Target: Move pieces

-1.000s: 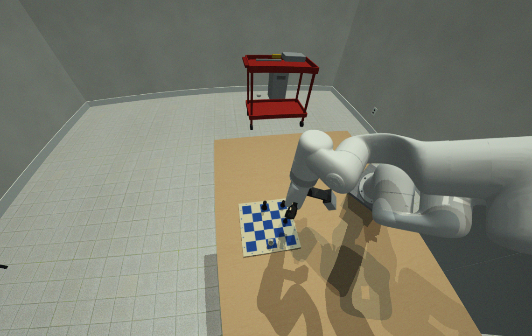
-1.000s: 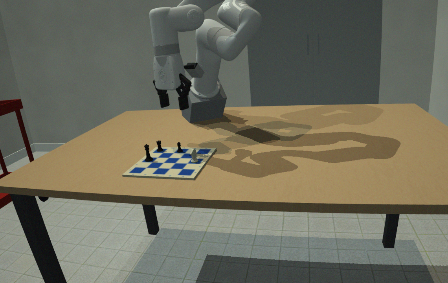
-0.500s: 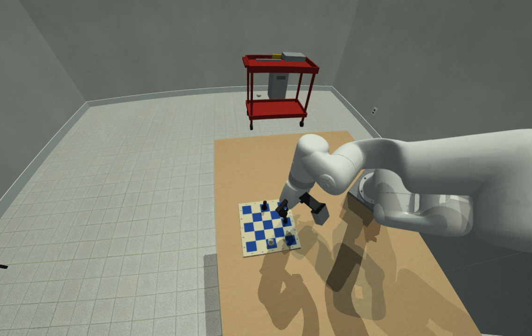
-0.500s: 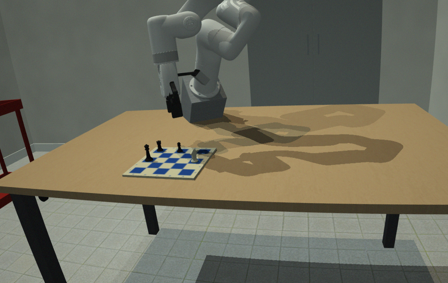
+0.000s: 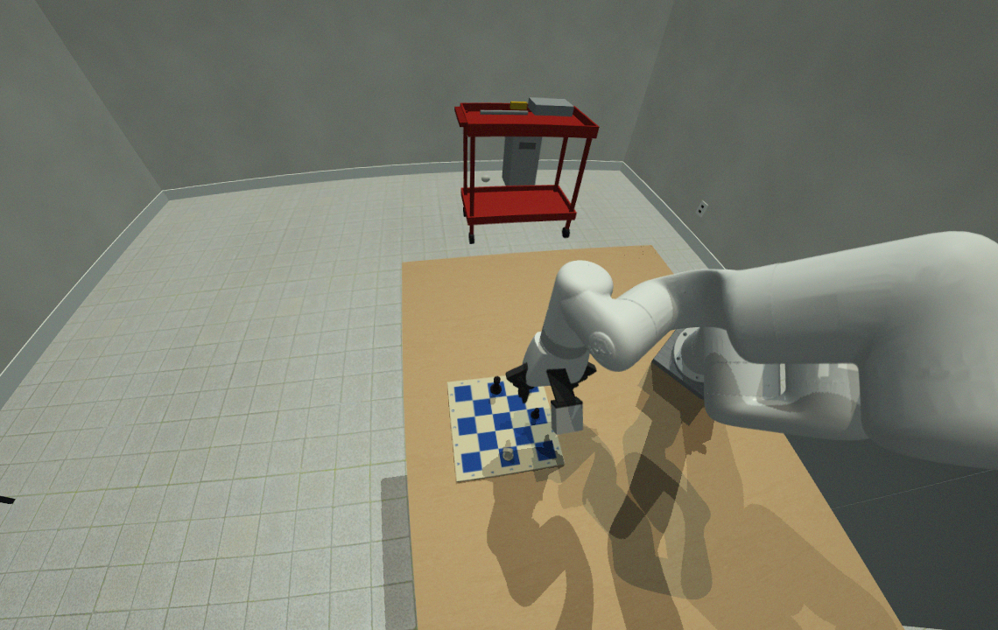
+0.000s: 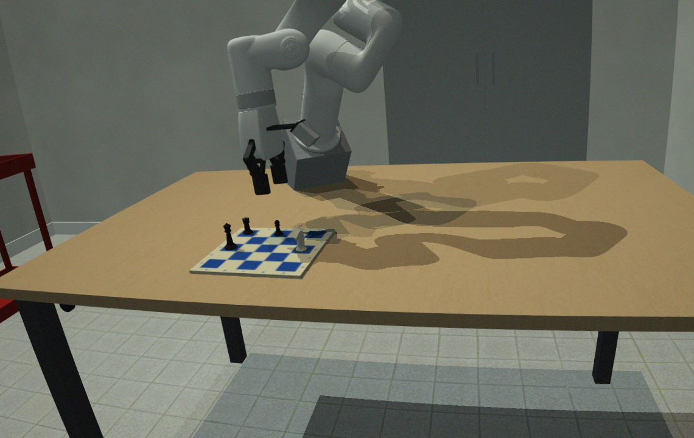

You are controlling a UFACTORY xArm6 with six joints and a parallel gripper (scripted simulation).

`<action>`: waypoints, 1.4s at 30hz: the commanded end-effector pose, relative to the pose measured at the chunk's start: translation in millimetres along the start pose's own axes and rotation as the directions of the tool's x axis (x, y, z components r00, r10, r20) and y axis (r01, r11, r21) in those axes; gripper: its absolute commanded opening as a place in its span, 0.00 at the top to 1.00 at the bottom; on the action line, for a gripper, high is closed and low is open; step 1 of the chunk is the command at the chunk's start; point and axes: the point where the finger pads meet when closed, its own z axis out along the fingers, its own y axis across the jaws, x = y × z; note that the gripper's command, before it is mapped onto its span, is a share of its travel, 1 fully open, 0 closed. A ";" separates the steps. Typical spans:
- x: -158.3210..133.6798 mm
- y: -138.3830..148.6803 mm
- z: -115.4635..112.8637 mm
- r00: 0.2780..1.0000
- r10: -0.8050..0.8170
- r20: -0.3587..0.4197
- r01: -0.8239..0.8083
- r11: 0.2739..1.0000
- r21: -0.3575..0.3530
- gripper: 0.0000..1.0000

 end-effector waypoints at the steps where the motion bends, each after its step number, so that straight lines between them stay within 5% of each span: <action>1: -0.2 1.7 1.6 0.972 0.232 0.045 -0.232 0.973 0.003 0.66; 5: -0.2 1.7 1.6 0.923 0.378 0.069 -0.379 0.925 0.000 0.66; 42: -0.2 1.7 2.8 0.923 0.378 0.069 -0.379 0.925 0.000 0.66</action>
